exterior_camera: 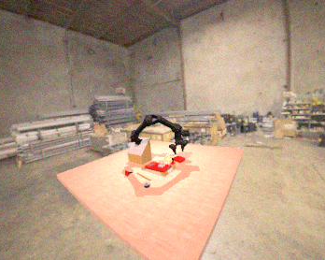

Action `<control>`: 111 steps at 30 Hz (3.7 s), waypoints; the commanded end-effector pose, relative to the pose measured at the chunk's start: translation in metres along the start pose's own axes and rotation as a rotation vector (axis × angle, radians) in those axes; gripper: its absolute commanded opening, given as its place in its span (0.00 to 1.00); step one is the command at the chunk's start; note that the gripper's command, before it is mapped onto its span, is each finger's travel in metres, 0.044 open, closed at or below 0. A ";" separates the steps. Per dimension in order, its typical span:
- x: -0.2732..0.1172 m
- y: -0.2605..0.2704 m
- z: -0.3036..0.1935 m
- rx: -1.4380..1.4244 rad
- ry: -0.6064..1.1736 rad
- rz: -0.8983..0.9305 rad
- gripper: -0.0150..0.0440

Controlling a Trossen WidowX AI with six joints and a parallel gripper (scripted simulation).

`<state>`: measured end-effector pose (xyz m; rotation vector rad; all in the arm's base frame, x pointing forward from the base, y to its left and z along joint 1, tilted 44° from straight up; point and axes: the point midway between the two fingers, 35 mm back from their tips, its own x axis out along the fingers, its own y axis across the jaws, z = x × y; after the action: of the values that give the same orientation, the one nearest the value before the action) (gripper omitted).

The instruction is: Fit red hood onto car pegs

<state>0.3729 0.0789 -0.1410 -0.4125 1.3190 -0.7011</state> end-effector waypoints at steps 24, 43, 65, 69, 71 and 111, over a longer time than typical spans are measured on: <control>0.019 -0.001 -0.001 -0.009 0.000 -0.007 1.00; 0.031 -0.002 -0.002 -0.009 0.000 -0.008 1.00; 0.043 -0.004 -0.003 -0.009 0.000 -0.009 1.00; 0.044 -0.004 -0.003 -0.009 0.000 -0.009 1.00; 0.045 -0.004 -0.003 -0.009 0.000 -0.009 1.00; 0.060 -0.004 -0.002 -0.001 -0.001 -0.005 0.82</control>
<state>0.3760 0.0358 -0.1833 -0.4170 1.3184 -0.7044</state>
